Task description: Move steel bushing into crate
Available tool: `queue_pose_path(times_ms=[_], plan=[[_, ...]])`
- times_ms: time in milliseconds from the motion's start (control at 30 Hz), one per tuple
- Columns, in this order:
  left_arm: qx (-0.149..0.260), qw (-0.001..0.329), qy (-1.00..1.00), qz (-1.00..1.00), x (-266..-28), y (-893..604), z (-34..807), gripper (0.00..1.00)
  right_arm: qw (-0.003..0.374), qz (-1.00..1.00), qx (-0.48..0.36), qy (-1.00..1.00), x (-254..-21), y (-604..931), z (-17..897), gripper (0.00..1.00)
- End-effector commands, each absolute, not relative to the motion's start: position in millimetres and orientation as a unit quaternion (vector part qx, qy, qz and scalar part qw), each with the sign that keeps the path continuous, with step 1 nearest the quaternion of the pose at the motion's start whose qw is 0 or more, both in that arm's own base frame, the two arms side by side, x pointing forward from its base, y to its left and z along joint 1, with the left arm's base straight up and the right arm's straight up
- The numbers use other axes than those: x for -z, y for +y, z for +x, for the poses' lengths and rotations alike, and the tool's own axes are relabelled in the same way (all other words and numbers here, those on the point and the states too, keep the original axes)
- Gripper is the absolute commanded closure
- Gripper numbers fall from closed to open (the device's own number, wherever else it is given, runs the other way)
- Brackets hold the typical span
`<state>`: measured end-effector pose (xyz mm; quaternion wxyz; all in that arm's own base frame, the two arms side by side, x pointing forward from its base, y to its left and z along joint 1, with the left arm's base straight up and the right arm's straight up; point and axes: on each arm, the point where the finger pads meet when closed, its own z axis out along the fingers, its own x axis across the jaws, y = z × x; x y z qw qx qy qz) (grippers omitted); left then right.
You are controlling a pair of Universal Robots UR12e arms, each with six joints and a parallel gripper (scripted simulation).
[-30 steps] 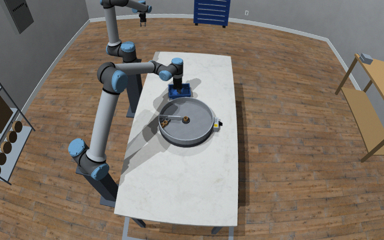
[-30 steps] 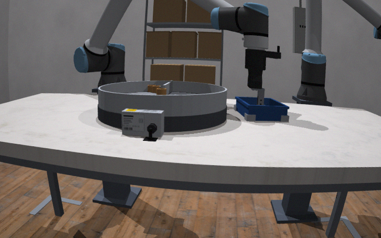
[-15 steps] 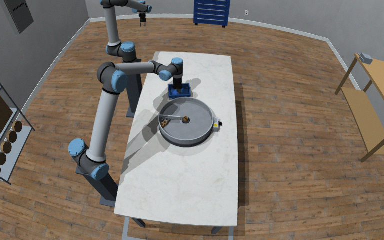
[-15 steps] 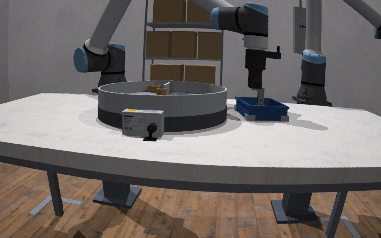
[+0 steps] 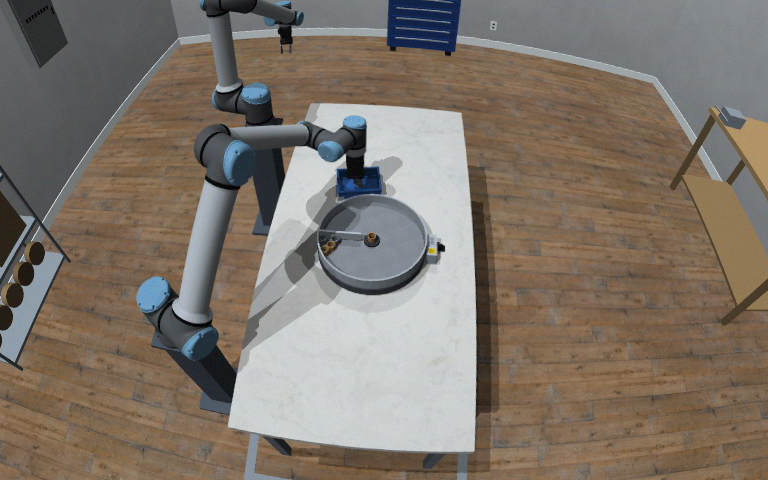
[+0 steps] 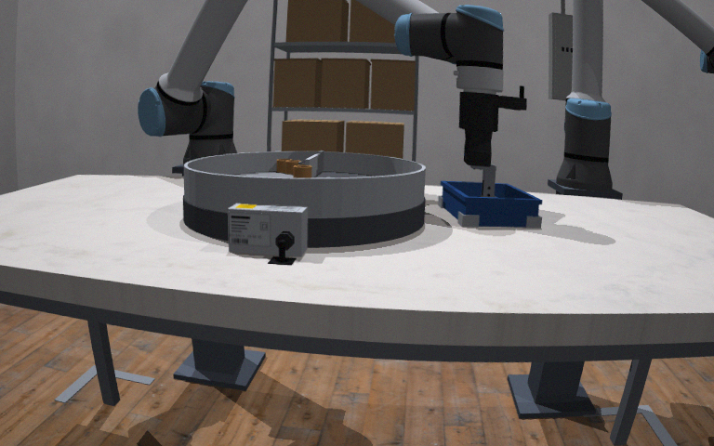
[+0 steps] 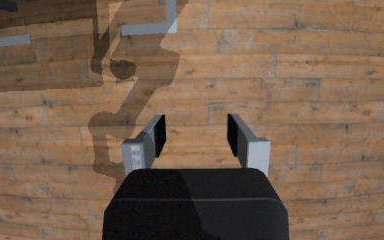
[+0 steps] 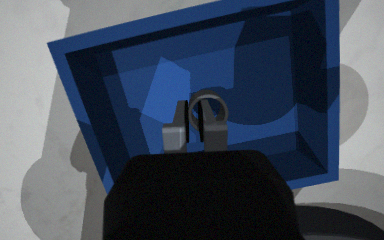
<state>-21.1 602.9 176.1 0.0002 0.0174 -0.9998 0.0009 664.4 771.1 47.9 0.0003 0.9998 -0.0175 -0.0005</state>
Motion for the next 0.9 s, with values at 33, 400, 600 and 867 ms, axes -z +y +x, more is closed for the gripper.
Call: queue_pose_path(times_ms=[33, 400, 600, 867], plan=[[0.0, 0.0, -1.0, 0.017, -177.0, 603.7, -21.0, 0.0, -0.001, 1.0, 0.0, -0.018, -49.0, 771.7, 664.8, 1.0], [0.0, 0.0, -1.0, 0.017, -177.0, 603.7, -21.0, 0.0, -0.001, 1.0, 0.0, -0.018, -45.6, 771.7, 664.8, 1.0], [0.0, 0.0, -1.0, 0.017, -177.0, 603.7, -21.0, 0.0, -0.001, 1.0, 0.0, -0.018, -44.4, 771.7, 664.8, 1.0], [0.0, 0.0, -1.0, 0.017, -177.0, 603.7, -21.0, 0.0, -0.001, 1.0, 0.0, -0.018, -43.5, 771.7, 664.8, 1.0]])
